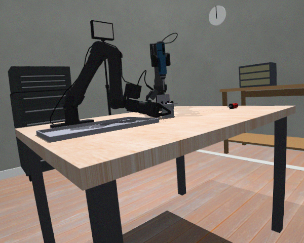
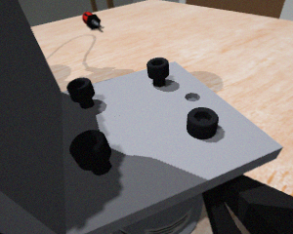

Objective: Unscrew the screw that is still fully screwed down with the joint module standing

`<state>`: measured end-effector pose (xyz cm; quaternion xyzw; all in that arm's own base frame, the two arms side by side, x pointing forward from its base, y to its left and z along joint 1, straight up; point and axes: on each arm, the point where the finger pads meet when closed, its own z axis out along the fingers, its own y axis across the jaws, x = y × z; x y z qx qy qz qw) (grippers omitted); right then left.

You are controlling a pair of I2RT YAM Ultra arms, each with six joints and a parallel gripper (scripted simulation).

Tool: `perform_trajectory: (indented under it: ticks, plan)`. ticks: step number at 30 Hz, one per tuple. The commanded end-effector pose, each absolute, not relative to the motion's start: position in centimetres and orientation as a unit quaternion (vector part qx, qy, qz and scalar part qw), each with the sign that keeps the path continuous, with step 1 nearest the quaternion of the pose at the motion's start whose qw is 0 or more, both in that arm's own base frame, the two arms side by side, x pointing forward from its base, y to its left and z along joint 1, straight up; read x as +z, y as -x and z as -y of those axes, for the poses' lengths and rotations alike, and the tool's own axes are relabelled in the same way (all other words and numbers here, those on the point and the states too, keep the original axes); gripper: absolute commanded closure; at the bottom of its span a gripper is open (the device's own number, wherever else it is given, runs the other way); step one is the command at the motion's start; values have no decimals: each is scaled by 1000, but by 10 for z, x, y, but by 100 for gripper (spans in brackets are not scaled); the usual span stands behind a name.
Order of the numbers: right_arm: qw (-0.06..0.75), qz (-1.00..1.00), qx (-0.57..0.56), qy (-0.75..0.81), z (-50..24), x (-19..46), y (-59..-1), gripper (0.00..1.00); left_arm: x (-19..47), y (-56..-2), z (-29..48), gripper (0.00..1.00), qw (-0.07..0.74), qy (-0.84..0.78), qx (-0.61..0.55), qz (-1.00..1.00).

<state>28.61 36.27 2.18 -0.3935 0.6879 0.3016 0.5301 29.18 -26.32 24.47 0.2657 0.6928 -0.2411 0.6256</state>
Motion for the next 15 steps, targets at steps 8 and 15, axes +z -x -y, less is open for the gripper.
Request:
perform_trajectory:
  ticks: [8,15]
  plan:
    - [531,-688,302,392,-364,24,-287,41,300,-299,265,58,687,-244,-258,-634]
    - [531,-688,302,392,-364,24,-287,41,301,-300,265,58,689,-242,-259,-632]
